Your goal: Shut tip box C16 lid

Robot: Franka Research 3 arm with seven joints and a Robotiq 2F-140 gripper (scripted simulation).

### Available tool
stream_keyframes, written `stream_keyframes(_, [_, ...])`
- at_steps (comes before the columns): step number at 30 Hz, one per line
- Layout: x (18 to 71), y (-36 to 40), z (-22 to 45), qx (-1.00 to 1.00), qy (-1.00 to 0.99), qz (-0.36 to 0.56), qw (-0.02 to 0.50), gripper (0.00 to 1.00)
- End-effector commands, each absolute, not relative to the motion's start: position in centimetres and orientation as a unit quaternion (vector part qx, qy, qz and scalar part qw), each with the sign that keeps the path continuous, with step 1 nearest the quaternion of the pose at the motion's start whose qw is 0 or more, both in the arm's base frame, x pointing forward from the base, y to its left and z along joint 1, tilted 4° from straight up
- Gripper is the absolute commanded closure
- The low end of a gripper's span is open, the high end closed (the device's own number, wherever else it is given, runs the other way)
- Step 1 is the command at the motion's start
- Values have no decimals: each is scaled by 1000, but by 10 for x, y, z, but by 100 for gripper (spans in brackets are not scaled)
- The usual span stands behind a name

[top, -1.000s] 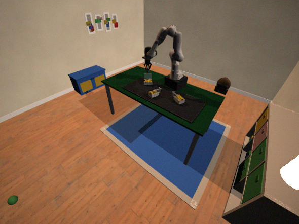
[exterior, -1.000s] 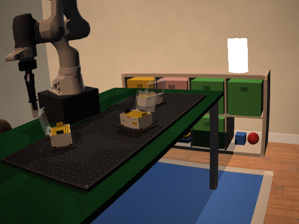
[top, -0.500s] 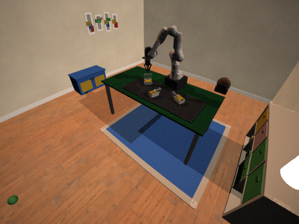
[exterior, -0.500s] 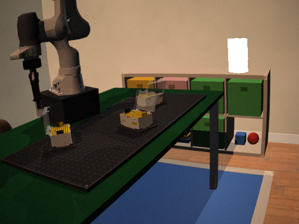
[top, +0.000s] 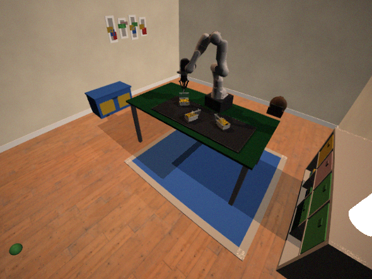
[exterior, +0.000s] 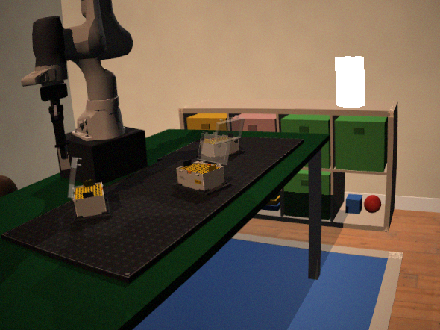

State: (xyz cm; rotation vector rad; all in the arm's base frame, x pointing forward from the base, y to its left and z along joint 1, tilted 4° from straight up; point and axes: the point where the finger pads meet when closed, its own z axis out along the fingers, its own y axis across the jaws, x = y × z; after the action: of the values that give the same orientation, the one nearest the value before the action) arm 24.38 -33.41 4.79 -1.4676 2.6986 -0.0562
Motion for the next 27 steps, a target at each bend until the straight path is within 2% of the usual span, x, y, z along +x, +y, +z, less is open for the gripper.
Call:
stream_keyframes(1, [245,-331,48,-462,886,-18,34,100])
stream_keyframes(27, [258,-312,53,-462,886,-18,34,100])
